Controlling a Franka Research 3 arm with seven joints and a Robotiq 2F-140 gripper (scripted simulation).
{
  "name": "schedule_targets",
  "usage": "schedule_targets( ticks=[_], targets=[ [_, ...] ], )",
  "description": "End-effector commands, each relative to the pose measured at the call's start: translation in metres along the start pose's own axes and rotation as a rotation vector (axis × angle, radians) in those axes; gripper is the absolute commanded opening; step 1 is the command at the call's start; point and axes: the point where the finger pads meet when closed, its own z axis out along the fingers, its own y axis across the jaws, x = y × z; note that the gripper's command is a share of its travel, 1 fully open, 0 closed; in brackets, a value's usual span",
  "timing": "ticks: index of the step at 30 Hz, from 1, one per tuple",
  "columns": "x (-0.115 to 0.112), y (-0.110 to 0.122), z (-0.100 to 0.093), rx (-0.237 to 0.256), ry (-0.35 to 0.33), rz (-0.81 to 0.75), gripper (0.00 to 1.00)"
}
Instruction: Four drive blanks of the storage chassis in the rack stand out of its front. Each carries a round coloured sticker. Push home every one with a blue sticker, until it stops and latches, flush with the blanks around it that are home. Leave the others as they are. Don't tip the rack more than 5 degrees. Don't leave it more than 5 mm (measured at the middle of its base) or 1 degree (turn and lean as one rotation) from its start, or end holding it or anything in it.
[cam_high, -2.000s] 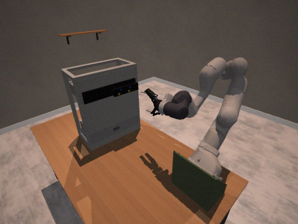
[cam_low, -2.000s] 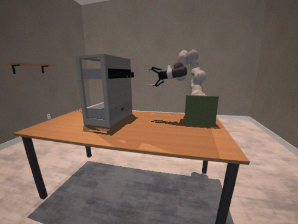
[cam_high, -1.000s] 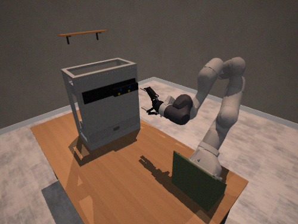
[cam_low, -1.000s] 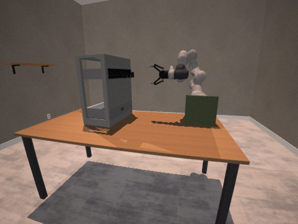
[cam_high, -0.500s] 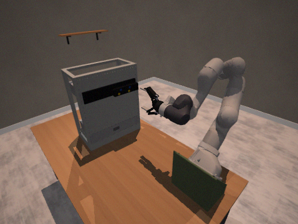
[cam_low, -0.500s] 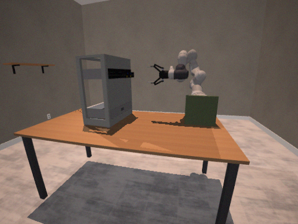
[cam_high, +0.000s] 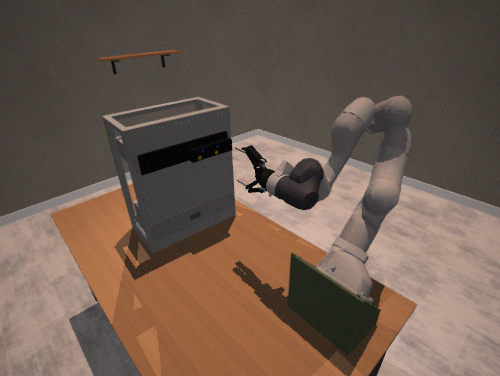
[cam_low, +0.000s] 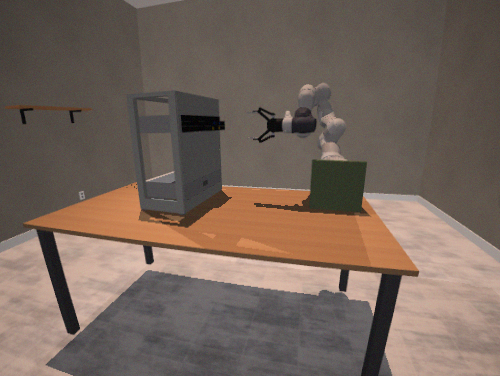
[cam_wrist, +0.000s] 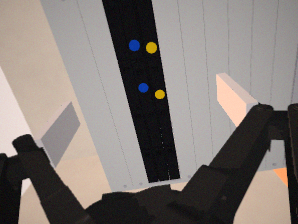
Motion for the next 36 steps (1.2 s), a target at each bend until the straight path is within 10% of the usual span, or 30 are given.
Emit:
schedule_targets(
  ticks=[1,22,36],
  targets=[
    [-0.001,-0.001,-0.001,0.005,-0.003,0.004,1.00],
    [-0.003,-0.001,0.002,0.005,-0.001,0.003,1.00],
    [-0.025,-0.004,0.045,0.005,-0.001,0.003,1.00]
  ],
)
